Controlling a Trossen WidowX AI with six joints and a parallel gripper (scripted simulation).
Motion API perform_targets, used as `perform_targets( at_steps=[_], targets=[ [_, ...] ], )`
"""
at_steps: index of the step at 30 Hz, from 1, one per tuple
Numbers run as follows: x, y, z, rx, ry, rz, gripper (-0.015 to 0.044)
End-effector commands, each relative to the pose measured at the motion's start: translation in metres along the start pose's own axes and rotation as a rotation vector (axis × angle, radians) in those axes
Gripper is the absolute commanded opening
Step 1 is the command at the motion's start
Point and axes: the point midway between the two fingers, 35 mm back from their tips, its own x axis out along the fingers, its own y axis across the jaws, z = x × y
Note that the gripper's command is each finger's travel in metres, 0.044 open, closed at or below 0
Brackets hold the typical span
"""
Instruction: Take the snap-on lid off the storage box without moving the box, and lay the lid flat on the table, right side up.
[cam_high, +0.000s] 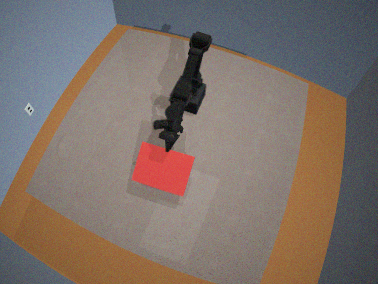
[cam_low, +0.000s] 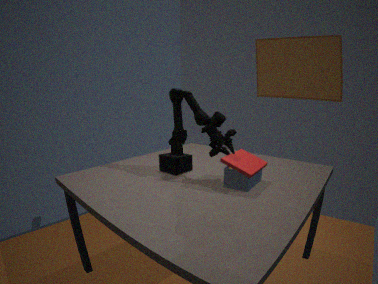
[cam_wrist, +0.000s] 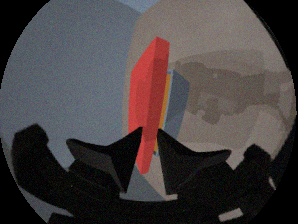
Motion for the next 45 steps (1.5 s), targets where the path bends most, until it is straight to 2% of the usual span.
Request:
perform_targets(
  at_steps=[1,45],
  targets=[
    [-0.006,0.017,-0.001,-0.004,0.002,0.032,0.0],
    [-0.028,0.075,-0.001,-0.004,0.002,0.034,0.0]
  ],
)
